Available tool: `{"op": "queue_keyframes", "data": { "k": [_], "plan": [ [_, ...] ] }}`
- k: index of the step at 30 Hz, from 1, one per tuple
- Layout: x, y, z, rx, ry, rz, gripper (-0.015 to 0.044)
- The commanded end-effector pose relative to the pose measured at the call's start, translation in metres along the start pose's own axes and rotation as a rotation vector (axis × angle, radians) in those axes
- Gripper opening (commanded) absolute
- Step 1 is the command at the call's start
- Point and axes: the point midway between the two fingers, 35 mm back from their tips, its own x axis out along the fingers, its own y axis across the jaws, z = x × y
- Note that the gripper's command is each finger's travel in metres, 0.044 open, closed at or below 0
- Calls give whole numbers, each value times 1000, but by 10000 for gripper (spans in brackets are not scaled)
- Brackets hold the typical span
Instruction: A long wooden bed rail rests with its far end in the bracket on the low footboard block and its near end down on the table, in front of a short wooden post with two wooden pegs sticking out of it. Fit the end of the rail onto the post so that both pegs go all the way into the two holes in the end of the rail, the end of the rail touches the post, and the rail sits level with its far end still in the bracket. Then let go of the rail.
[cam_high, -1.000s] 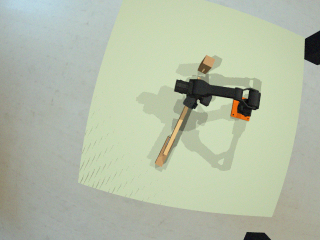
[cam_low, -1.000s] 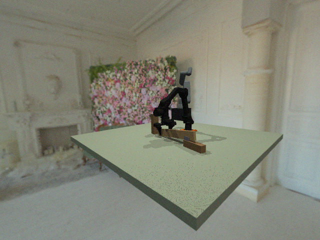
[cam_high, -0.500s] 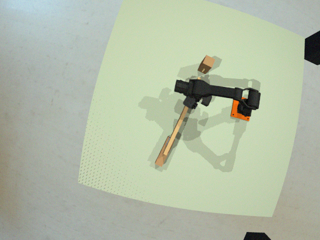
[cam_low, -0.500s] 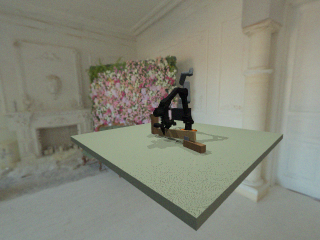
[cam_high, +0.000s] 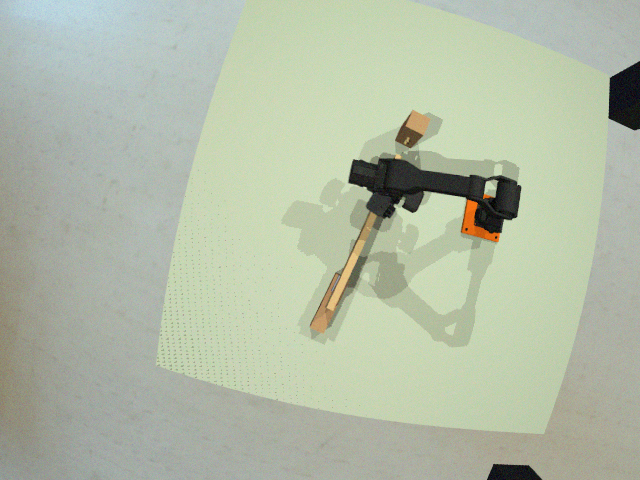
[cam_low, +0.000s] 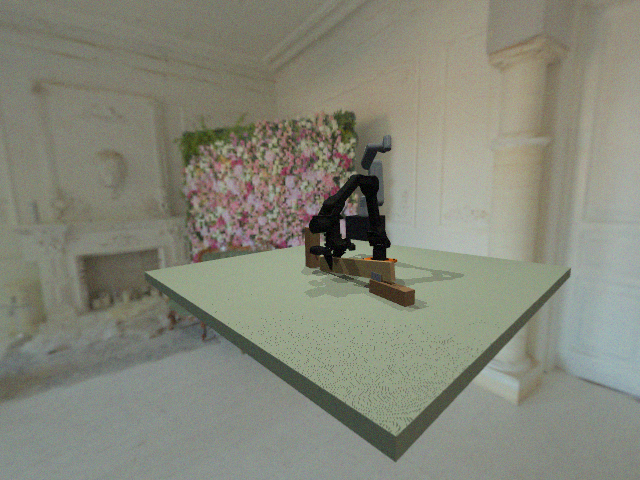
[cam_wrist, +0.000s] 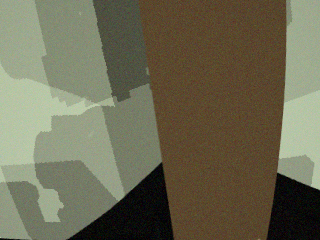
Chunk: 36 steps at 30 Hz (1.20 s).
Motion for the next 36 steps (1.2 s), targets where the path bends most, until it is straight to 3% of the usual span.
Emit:
{"op": "queue_keyframes", "data": {
  "k": [1,36],
  "plan": [
    [1,0,-1,-3,4,1,0],
    [-17,-2,0,-3,4,0,0]
  ]
}}
